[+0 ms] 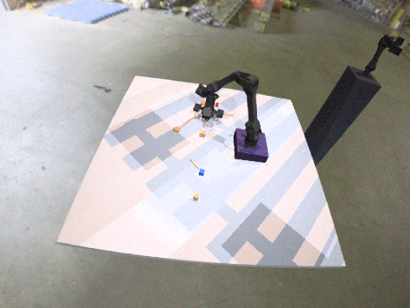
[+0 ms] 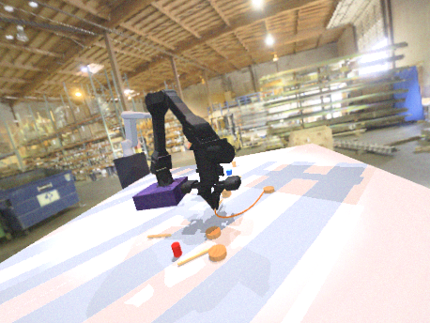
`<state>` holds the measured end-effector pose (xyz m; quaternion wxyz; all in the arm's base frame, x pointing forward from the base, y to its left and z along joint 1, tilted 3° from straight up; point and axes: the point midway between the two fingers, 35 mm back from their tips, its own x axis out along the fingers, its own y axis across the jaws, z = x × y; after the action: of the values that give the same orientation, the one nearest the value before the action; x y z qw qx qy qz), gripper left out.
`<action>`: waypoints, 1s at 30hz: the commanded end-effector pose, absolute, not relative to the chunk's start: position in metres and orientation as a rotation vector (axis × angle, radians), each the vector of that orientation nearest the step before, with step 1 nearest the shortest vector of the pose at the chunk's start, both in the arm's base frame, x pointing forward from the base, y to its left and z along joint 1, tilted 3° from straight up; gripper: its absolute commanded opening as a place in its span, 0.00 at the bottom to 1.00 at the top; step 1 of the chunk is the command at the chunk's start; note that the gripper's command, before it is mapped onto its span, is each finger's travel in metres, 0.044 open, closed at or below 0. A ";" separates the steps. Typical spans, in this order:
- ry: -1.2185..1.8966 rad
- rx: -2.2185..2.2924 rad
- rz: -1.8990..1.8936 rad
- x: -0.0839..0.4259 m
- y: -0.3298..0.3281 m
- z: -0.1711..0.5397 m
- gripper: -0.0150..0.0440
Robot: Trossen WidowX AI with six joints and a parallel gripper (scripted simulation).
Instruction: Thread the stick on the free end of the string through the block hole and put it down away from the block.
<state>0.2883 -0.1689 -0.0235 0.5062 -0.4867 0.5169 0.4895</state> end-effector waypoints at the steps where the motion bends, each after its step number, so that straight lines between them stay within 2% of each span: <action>1: 1.247 -1.176 1.174 0.288 -0.163 -0.022 0.25; 30: 1.246 -1.175 1.175 0.287 -0.124 -0.022 0.25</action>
<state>0.2877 -0.1294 -0.0235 0.5058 -0.4865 0.5174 0.4897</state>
